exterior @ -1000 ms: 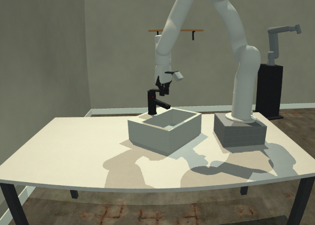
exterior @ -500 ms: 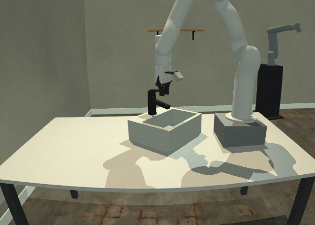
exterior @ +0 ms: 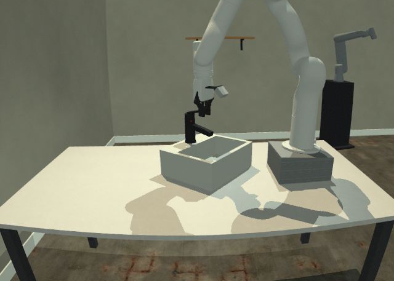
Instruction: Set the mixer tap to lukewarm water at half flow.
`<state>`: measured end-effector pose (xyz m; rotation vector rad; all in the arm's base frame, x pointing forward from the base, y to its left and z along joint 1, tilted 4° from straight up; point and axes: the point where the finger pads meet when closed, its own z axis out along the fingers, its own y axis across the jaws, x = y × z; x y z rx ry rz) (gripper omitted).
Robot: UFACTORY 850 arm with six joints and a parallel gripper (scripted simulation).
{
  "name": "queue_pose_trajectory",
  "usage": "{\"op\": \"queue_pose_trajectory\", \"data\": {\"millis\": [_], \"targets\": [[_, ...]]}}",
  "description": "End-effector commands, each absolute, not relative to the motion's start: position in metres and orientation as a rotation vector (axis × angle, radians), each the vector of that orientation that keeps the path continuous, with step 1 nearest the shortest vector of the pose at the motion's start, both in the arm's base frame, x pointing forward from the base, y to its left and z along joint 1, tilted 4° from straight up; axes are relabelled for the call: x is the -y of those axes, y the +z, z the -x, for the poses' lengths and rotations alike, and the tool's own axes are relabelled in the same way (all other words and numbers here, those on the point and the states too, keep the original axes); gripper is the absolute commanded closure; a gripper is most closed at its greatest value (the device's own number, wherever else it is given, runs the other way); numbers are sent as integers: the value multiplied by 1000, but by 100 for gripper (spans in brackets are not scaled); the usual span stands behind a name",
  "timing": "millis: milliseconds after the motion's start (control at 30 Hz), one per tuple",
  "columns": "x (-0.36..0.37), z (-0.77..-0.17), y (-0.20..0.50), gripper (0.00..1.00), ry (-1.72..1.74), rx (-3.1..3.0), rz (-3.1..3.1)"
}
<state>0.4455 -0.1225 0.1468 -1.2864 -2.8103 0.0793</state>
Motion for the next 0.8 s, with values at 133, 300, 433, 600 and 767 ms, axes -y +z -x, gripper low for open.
{"op": "queue_pose_trajectory", "data": {"millis": [133,300,433,600,767], "targets": [[123,-447,148,100,79,2813,1288],[123,-447,148,28,79,2813,1288],[123,-447,148,28,79,2813,1288],[123,-447,148,28,79,2813,1288],[123,-447,148,28,79,2813,1288]]}}
